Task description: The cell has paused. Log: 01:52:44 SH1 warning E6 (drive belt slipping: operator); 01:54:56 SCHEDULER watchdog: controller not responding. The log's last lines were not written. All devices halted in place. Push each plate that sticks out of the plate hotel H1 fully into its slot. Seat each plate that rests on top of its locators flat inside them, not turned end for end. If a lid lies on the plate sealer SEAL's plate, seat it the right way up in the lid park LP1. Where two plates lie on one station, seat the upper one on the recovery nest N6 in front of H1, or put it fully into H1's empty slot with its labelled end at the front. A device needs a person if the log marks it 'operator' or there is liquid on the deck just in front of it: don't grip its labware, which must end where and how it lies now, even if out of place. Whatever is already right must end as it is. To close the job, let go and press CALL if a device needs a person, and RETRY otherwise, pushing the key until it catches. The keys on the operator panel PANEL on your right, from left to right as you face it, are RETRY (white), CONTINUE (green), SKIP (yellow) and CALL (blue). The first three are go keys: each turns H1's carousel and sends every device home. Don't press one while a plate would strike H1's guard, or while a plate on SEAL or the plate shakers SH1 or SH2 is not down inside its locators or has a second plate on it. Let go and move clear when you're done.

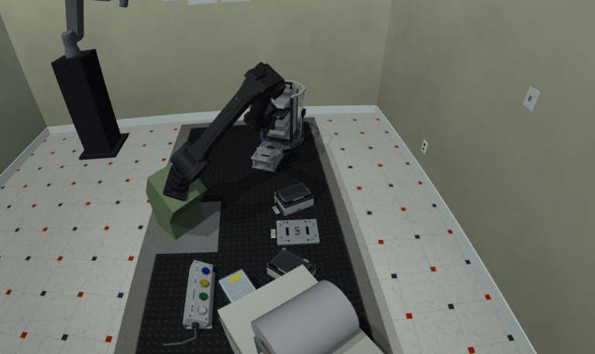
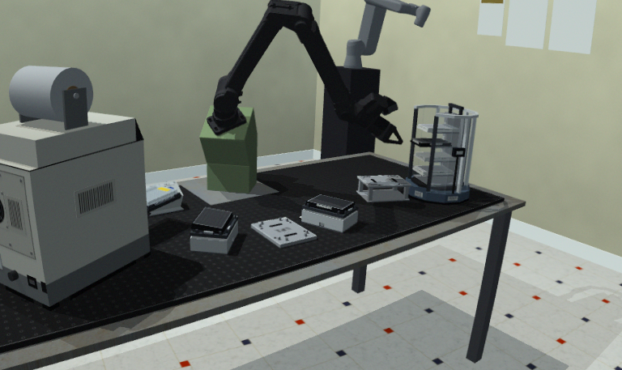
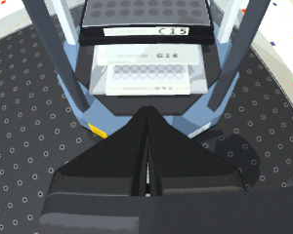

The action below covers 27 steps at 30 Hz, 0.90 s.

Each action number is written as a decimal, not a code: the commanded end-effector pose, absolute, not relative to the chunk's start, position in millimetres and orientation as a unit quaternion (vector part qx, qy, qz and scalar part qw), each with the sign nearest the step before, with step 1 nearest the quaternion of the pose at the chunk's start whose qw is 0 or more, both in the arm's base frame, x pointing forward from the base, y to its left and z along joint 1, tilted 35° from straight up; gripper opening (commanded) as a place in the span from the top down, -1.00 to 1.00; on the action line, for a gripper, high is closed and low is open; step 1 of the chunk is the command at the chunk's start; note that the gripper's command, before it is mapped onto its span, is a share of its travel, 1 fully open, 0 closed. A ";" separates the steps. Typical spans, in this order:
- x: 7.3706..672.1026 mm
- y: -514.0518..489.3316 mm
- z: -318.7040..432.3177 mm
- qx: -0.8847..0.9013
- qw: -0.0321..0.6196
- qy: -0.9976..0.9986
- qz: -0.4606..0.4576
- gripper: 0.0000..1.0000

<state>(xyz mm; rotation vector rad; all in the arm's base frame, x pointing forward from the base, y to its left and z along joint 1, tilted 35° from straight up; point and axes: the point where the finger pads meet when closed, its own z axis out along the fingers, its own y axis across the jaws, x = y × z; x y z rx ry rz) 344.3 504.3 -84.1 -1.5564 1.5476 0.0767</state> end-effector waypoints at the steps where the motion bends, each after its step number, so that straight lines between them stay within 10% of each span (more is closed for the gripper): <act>1: 343.7 525.0 -84.0 -0.639 0.460 0.616 0.033 1.00; 27: 361.8 547.3 -89.2 -0.627 0.460 0.627 0.034 1.00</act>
